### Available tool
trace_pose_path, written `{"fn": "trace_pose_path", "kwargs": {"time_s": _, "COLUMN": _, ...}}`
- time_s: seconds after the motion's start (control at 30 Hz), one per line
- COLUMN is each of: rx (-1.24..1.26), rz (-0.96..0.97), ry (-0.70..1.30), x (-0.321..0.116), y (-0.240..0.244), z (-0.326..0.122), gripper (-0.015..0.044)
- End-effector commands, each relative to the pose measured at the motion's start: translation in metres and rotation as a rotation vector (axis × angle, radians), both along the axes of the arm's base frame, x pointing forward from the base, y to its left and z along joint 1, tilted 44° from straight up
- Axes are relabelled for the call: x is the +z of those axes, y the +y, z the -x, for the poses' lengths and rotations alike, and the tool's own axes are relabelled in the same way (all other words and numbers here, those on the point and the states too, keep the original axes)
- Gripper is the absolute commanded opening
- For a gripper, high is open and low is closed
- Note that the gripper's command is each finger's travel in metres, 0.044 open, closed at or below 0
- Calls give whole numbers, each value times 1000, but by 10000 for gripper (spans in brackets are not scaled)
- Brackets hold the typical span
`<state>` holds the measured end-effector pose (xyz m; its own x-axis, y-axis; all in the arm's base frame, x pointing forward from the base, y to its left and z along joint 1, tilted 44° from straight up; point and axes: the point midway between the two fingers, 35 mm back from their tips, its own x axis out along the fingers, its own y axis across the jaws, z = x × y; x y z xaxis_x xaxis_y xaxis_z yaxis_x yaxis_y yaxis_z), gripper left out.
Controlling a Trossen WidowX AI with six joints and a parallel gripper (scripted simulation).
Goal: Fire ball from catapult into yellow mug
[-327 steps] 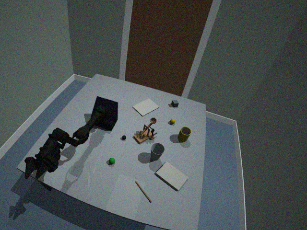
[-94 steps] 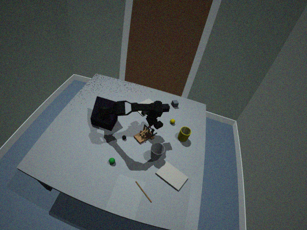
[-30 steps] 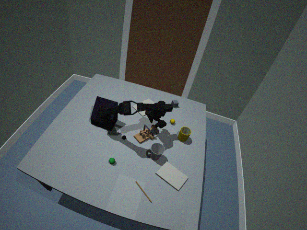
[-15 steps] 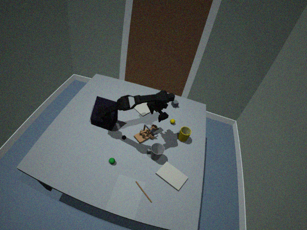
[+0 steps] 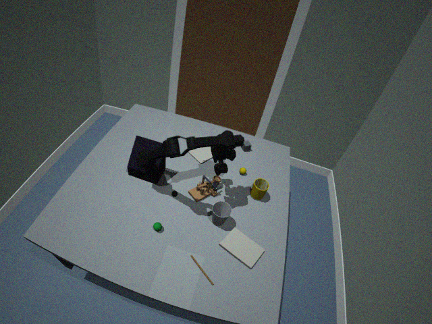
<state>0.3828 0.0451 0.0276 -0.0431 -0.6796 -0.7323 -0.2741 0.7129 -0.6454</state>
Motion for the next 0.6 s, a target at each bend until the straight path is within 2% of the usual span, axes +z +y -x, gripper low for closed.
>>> {"fn": "trace_pose_path", "kwargs": {"time_s": 0.0, "rx": -95, "rz": 8, "ry": -87, "x": 1, "y": -5, "z": 3, "gripper": 440}}
{"fn": "trace_pose_path", "kwargs": {"time_s": 0.57, "rx": -528, "rz": 32, "ry": -481, "x": 9, "y": -20, "z": 16, "gripper": 440}}
